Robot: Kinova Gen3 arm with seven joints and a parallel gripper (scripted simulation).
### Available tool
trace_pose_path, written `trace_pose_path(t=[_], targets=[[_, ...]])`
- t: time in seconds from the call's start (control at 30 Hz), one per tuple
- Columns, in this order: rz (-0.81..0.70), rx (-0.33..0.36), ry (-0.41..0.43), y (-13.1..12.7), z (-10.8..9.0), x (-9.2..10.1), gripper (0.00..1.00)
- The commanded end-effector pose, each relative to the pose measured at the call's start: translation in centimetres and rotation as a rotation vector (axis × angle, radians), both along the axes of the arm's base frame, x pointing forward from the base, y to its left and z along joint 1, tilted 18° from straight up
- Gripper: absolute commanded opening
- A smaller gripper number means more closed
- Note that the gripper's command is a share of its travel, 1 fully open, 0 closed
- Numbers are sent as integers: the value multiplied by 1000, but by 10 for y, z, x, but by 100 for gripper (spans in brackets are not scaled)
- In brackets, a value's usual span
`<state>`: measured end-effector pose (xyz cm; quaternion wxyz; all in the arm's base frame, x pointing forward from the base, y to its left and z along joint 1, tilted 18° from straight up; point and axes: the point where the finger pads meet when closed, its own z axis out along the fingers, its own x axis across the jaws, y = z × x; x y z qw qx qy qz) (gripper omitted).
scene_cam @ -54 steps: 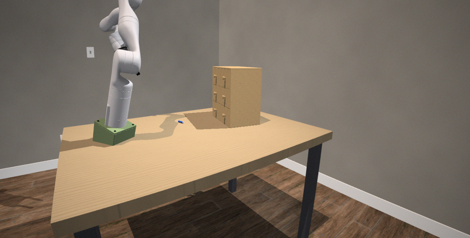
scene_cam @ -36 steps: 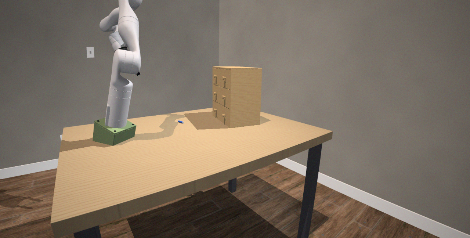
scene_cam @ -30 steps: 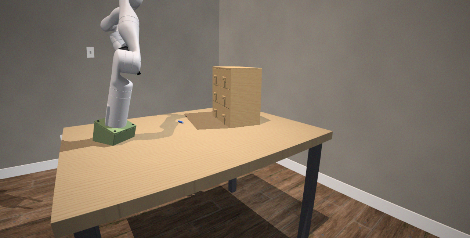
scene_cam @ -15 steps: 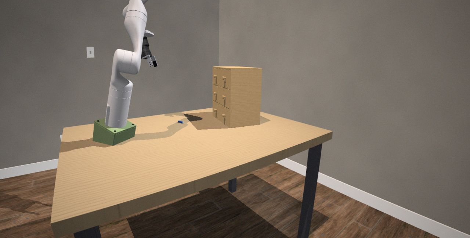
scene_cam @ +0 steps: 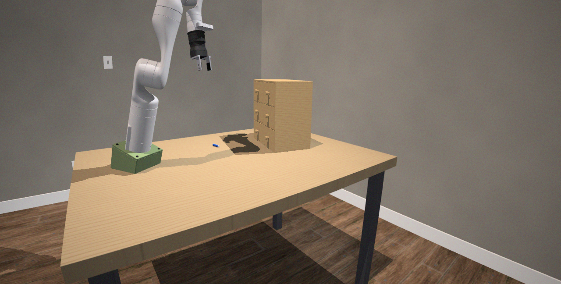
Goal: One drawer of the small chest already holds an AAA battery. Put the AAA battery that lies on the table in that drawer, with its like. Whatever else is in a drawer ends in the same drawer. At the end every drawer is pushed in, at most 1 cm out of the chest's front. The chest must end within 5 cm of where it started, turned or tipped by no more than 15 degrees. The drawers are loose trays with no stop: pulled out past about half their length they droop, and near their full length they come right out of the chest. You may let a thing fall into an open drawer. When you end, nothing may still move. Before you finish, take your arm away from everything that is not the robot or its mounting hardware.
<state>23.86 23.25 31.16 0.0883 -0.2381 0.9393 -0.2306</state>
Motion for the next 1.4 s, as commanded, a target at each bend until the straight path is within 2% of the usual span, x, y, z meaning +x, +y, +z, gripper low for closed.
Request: trace_pose_path(t=[0.0, 0.17, 0.37, 1.37], targets=[[-103, 103, -18, -40, 29, 11, 100], [-238, 201, -25, -89, 43, 12, 100], [-308, 254, -29, -114, 48, 9, 100], [-314, 259, -29, -116, 48, 9, 100]])
